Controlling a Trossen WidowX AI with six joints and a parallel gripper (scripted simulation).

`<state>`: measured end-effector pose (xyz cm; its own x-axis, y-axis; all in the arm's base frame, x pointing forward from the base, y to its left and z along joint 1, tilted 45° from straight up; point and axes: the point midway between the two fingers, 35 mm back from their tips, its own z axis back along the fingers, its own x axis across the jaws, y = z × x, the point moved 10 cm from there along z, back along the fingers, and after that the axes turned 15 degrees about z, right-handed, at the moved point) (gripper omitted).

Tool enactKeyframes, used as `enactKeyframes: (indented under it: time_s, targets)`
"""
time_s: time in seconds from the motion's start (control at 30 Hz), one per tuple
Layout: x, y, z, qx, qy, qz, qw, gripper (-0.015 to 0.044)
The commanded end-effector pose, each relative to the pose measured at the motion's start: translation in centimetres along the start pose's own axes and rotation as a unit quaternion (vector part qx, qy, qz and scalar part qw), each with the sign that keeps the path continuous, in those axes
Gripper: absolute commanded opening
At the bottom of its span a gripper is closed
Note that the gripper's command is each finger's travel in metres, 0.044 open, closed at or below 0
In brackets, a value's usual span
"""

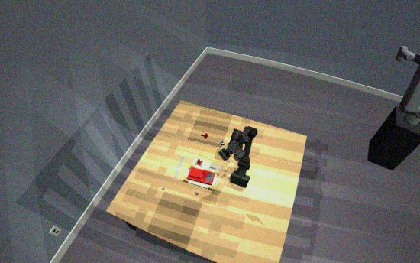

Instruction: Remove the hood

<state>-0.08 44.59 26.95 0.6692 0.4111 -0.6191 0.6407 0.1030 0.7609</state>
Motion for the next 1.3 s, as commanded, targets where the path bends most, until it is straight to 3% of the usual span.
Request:
enactKeyframes:
  time_s: [0.0,0.23,0.5,0.9,1.27]
  targets:
    - [3.9,0.3,0.5,0.002,-0.096,-0.114,0.989,0.044]
    - [11.1,1.0,3.6,0.056,-0.279,-0.326,0.901,0.044]
    - [17.8,1.4,9.1,0.181,-0.443,-0.507,0.717,0.044]
    - [24.6,0.7,19.7,0.459,-0.586,-0.596,0.302,0.044]
    - [26.0,0.3,31.0,0.71,-0.565,-0.415,-0.07,0.044]
